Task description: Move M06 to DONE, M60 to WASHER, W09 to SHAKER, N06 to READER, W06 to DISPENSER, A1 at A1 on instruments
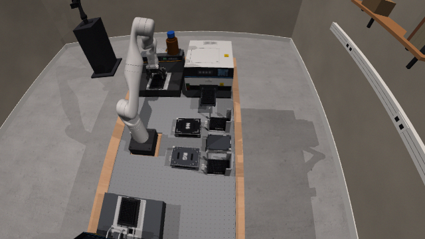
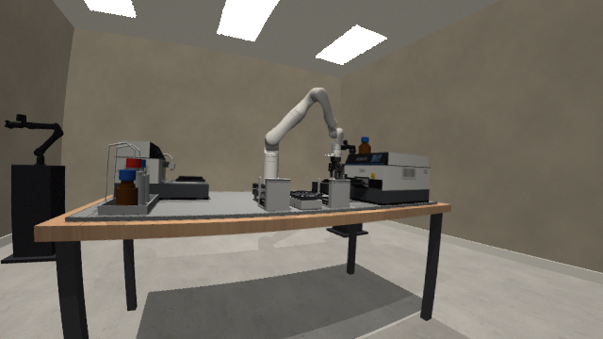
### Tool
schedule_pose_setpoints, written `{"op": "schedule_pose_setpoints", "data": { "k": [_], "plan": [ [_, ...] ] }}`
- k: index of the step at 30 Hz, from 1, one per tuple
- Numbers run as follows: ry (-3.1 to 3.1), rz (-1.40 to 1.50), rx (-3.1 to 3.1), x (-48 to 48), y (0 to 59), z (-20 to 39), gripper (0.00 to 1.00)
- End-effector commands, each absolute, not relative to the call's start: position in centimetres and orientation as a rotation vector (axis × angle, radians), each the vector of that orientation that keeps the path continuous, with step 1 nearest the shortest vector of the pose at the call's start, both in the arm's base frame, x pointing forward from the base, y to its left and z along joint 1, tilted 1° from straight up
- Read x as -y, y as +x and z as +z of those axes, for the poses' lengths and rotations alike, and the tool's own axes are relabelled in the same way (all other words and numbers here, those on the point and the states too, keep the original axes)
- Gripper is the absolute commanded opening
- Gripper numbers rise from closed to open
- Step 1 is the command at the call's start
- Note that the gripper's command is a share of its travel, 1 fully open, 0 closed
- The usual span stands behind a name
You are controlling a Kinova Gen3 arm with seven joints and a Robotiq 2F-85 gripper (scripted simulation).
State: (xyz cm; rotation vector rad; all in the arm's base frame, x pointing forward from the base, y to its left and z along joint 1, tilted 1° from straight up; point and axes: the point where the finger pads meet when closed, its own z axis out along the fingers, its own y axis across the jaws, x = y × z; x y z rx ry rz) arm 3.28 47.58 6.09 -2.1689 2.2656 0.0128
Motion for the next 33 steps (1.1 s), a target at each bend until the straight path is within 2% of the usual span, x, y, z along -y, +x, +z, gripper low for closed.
{"op": "schedule_pose_setpoints", "data": {
  "k": [1, 33],
  "plan": [
    [-2.168, 0.015, -2.265, -47.64, 3.28, 5.64, 1.00],
    [-2.168, 0.015, -2.265, -47.64, 3.28, 5.13, 1.00]
  ]
}}
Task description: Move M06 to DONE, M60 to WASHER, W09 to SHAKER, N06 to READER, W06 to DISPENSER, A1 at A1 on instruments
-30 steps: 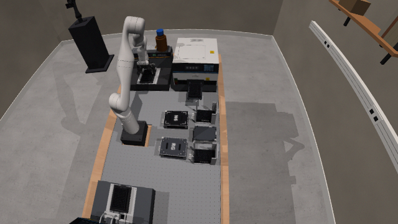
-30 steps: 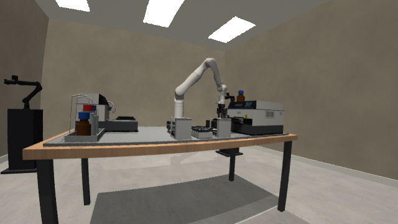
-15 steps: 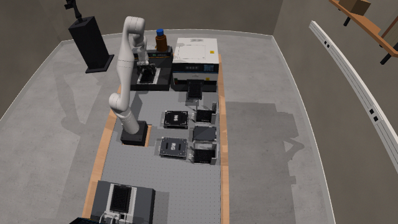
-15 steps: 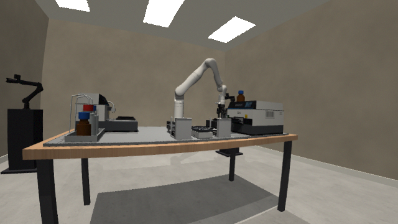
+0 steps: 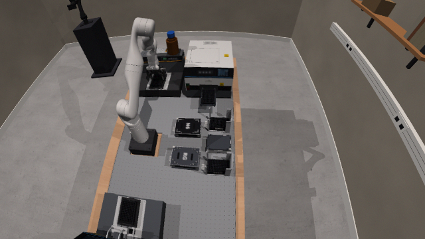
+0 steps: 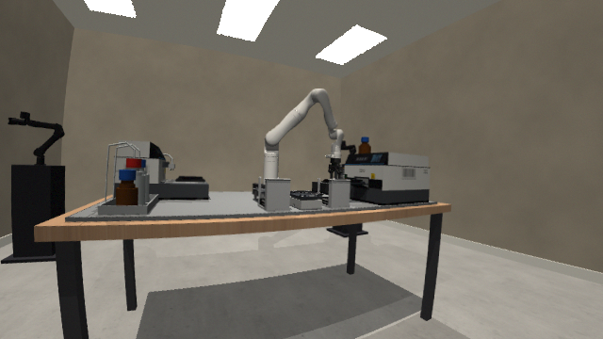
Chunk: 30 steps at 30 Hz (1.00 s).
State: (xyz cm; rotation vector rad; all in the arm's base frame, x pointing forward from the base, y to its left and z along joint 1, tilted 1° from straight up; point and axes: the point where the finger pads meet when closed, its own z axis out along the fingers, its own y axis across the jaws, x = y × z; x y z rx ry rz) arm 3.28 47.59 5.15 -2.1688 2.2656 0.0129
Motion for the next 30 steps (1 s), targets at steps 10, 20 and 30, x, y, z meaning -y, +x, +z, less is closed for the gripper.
{"op": "schedule_pose_setpoints", "data": {
  "k": [10, 20, 30],
  "plan": [
    [-2.168, 0.015, -2.265, -47.64, 3.28, 4.86, 1.00],
    [-2.168, 0.015, -2.265, -47.65, 3.28, 4.53, 1.00],
    [-2.168, 0.015, -2.265, -47.65, 3.28, 4.36, 1.00]
  ]
}}
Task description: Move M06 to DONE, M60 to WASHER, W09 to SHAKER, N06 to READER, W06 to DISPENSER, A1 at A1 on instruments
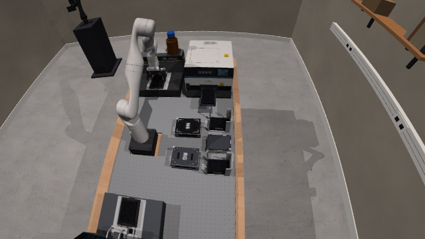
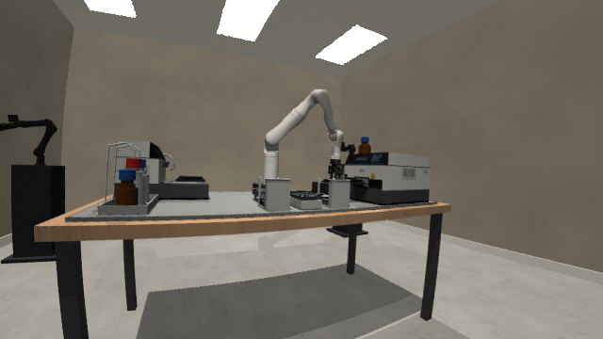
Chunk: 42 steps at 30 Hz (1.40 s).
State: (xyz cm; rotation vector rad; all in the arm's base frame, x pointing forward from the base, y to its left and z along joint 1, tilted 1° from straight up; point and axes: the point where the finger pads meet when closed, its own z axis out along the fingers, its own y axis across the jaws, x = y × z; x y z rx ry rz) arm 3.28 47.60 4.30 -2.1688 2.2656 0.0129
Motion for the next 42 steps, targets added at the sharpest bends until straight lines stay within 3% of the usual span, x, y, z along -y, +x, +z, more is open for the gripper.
{"op": "schedule_pose_setpoints", "data": {
  "k": [1, 11, 12, 42],
  "plan": [
    [-2.168, 0.015, -2.265, -47.65, 3.28, 4.36, 1.00],
    [-2.168, 0.015, -2.265, -47.65, 3.28, 4.38, 1.00],
    [-2.168, 0.015, -2.265, -47.65, 3.28, 4.38, 0.94],
    [-2.168, 0.014, -2.264, -47.65, 3.29, 4.39, 0.94]
  ]
}}
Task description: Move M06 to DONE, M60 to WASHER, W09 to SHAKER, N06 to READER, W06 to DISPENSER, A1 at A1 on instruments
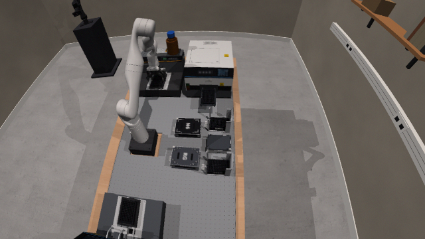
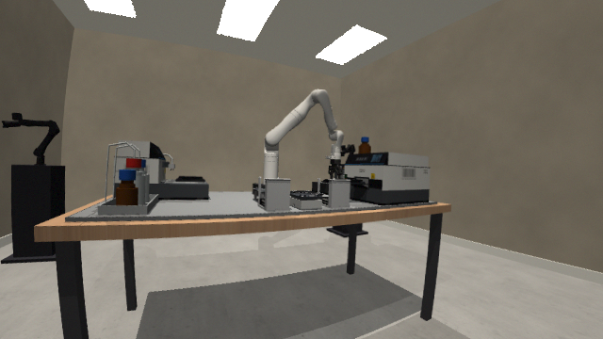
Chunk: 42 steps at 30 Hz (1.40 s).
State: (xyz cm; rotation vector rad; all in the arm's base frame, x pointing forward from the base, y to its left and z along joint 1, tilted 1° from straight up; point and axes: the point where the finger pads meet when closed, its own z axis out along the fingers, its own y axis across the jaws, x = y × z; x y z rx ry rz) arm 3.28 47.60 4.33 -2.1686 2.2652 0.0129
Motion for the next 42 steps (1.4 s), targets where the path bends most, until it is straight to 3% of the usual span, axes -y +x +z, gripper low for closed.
{"op": "schedule_pose_setpoints", "data": {
  "k": [1, 42],
  "plan": [
    [-2.168, 0.014, -2.264, -47.65, 3.29, 4.39, 0.94],
    [-2.168, 0.015, -2.265, -47.64, 3.28, 4.95, 0.94]
  ]
}}
